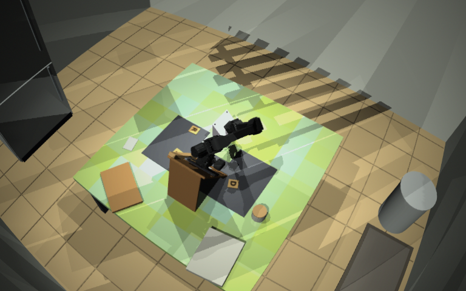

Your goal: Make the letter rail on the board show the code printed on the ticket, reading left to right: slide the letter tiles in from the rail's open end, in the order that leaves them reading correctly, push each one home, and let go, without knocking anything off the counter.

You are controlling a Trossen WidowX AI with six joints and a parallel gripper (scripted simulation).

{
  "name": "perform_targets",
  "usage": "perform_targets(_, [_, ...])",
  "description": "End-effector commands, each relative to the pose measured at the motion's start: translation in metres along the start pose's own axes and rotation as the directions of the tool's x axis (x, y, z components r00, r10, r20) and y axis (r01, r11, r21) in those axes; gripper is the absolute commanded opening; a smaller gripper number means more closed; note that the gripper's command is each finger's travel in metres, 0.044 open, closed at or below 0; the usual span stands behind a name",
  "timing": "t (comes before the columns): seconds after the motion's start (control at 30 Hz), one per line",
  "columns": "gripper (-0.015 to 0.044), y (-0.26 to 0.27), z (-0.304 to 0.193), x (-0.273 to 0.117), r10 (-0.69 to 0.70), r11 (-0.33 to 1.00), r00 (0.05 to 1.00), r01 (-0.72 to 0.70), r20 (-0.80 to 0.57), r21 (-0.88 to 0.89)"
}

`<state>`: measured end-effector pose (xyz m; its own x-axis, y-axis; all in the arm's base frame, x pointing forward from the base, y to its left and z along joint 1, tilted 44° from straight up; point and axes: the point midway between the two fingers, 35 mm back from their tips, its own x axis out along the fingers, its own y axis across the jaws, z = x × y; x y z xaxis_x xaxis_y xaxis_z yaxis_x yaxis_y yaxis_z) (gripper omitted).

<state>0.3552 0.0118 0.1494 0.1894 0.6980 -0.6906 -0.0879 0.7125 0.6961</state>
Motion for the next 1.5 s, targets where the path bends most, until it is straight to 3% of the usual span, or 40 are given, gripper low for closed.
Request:
perform_targets(0.0, [0.0000, -0.003, 0.000, 0.000, -0.006, 1.000, 1.000, 0.006, 0.000, -0.001])
perform_targets(0.73, [0.0000, -0.001, -0.021, -0.021, -0.006, 1.000, 1.000, 0.006, -0.002, 0.001])
perform_targets(0.97, [0.0184, -0.027, -0.042, -0.078, 0.029, 0.999, 0.965, -0.035, 0.261, 0.016])
perform_targets(1.27, [0.0420, -0.051, -0.095, -0.141, -0.012, 1.000, 0.779, 0.007, 0.627, 0.010])
perform_targets(1.47, [0.0440, -0.052, -0.096, -0.142, -0.013, 1.000, 0.774, 0.009, 0.633, 0.011])
